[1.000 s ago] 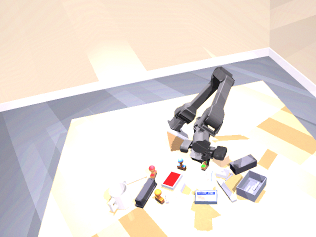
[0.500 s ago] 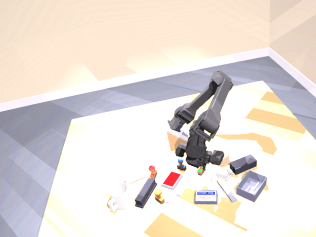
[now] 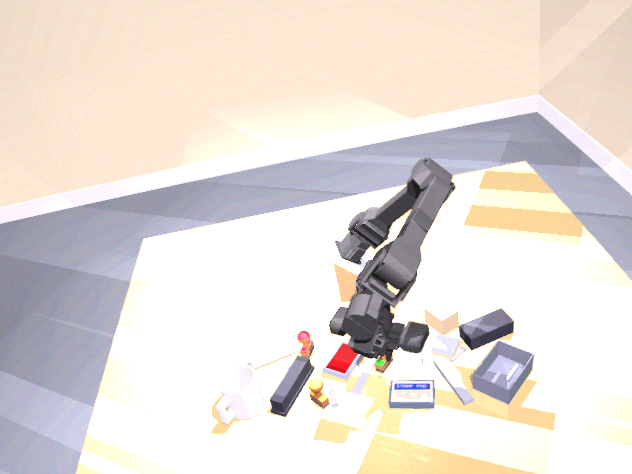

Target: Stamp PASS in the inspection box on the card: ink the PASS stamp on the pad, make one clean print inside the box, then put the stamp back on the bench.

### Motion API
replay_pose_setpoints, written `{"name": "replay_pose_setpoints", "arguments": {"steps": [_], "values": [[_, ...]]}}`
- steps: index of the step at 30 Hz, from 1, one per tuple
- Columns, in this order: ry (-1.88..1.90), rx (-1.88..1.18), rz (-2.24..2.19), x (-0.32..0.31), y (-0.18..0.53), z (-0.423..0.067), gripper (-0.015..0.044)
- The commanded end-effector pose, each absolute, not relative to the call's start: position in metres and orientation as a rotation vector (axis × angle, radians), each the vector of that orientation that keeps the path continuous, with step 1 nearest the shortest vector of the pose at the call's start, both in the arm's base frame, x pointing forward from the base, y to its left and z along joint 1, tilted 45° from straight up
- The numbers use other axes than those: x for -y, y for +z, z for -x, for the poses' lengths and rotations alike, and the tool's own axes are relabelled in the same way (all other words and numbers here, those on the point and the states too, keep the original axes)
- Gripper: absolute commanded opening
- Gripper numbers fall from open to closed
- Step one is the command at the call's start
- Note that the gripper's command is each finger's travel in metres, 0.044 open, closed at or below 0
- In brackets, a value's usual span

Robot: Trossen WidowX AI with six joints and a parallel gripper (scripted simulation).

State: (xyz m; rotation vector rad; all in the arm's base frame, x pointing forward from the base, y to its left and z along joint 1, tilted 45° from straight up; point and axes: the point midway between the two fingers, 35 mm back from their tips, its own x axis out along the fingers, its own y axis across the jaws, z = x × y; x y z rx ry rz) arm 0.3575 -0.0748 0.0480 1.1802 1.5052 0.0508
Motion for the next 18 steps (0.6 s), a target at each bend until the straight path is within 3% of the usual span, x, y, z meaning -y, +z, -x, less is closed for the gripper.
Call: {"name": "replay_pose_setpoints", "arguments": {"steps": [1,18], "values": [[0.049,-1.497,-1.172,0.089,0.039,-0.367,0.0],[0.049,-1.496,-1.171,0.08,0.024,-0.373,0.0]]}}
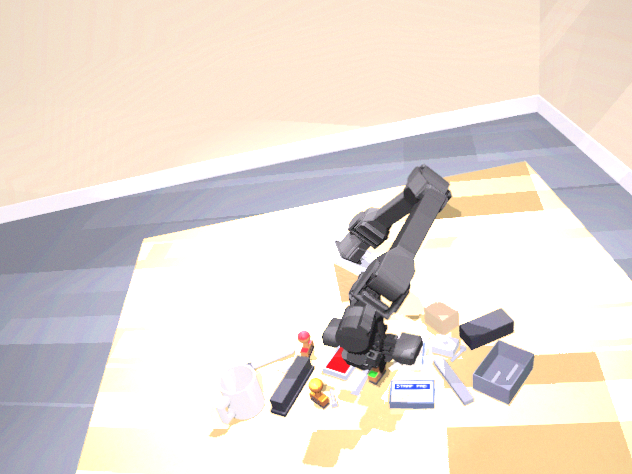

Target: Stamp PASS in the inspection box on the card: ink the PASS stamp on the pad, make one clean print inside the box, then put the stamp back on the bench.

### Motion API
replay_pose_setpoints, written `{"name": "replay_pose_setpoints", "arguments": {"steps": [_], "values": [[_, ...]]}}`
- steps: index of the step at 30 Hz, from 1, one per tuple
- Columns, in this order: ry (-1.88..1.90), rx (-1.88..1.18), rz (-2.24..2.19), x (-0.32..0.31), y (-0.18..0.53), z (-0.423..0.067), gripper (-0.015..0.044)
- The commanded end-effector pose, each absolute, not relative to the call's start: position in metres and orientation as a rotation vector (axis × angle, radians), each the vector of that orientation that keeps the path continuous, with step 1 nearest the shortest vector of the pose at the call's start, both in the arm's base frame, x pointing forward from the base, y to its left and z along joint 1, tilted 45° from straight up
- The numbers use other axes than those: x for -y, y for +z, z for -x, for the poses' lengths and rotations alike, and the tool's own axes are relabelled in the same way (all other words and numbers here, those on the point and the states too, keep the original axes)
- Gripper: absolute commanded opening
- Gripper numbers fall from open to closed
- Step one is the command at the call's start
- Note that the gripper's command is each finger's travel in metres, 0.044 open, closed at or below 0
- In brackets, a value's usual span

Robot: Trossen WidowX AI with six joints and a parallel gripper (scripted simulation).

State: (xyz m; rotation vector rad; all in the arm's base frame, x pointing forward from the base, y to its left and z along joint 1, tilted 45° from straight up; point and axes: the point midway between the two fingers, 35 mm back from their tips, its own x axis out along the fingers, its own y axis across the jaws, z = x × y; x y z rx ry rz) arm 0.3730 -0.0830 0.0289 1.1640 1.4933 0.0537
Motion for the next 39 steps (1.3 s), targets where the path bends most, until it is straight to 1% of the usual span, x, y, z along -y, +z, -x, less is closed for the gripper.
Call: {"name": "replay_pose_setpoints", "arguments": {"steps": [1,33,39], "values": [[0.049,-1.496,-1.171,0.079,0.023,-0.373,0.0],[0.053,-1.496,-1.174,0.044,-0.012,-0.38,0.0],[0.054,-1.495,-1.163,0.046,-0.009,-0.381,0.0157]]}}
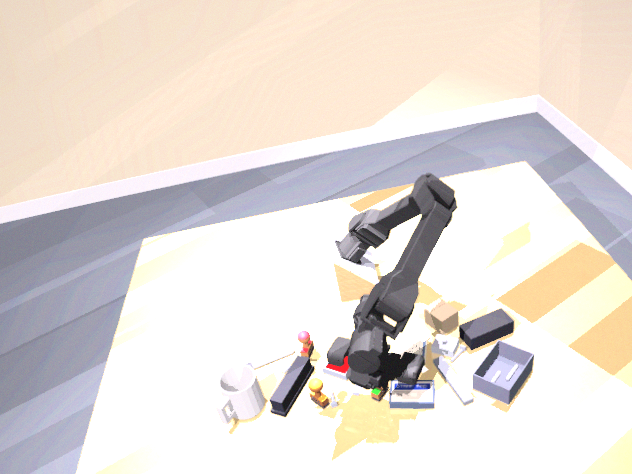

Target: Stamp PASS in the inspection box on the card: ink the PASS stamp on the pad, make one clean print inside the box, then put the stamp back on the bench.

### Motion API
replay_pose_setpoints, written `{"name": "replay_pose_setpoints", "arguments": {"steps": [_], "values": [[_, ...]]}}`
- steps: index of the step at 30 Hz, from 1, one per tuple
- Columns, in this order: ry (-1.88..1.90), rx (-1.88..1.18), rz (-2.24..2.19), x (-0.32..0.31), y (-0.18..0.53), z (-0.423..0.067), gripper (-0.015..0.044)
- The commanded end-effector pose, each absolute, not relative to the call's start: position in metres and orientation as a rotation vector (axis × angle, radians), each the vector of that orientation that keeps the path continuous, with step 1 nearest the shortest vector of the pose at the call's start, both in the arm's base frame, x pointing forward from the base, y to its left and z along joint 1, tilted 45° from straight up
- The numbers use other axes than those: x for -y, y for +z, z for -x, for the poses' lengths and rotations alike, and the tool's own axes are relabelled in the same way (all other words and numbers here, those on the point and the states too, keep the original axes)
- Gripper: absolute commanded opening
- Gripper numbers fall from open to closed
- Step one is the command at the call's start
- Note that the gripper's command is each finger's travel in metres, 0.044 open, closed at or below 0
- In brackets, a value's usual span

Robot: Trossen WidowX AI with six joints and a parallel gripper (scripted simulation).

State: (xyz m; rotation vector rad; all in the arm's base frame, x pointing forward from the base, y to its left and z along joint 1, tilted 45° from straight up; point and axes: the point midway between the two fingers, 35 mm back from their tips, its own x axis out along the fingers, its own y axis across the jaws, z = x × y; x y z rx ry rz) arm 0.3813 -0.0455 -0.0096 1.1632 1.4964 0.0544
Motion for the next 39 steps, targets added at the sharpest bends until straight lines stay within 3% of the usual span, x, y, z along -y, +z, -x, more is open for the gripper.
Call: {"name": "replay_pose_setpoints", "arguments": {"steps": [1,4,16,39], "values": [[0.054,-1.495,-1.163,0.046,-0.009,-0.381,0.0184],[0.054,-1.495,-1.163,0.046,-0.009,-0.381,0.0254],[0.047,-1.498,-1.17,0.126,0.073,-0.36,0.0254],[0.048,-1.499,-1.178,0.125,0.073,-0.359,0.0254]]}}
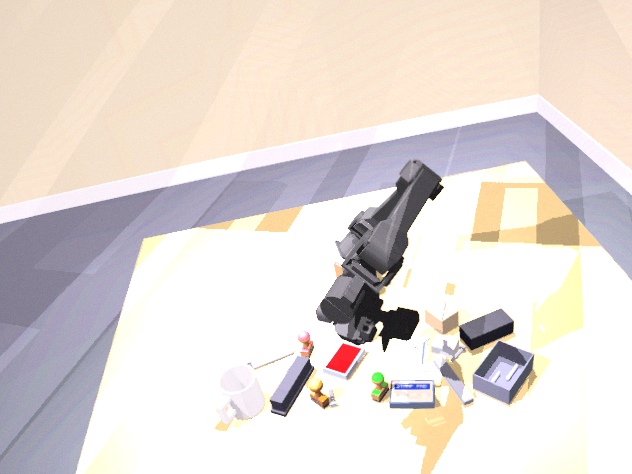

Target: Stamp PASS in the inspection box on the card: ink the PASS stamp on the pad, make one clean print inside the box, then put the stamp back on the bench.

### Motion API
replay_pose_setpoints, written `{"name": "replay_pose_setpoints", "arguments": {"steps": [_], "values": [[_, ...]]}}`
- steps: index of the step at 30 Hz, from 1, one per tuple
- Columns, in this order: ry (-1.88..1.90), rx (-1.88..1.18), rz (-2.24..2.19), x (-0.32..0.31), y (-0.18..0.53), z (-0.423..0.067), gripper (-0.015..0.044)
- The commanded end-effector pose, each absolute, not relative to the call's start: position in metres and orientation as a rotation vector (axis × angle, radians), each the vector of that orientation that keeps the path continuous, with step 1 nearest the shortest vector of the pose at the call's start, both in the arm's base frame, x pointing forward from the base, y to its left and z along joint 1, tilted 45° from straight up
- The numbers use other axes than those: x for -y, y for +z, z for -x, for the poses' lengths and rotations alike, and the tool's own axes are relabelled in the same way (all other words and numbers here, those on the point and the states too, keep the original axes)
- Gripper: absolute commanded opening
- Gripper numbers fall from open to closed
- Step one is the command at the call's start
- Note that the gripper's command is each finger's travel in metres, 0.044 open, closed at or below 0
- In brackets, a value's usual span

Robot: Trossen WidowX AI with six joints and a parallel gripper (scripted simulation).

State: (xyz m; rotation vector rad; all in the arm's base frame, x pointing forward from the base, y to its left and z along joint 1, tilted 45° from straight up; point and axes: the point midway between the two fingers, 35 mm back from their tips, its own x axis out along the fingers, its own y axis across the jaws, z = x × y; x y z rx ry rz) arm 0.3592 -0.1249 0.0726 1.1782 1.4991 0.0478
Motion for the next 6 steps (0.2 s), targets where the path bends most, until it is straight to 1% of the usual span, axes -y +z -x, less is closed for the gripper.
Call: {"name": "replay_pose_setpoints", "arguments": {"steps": [1,6], "values": [[0.048,-1.499,-1.178,0.1249,0.0726,-0.3592,0.0254],[0.048,-1.499,-1.178,0.1249,0.0726,-0.3592,0.0254]]}}
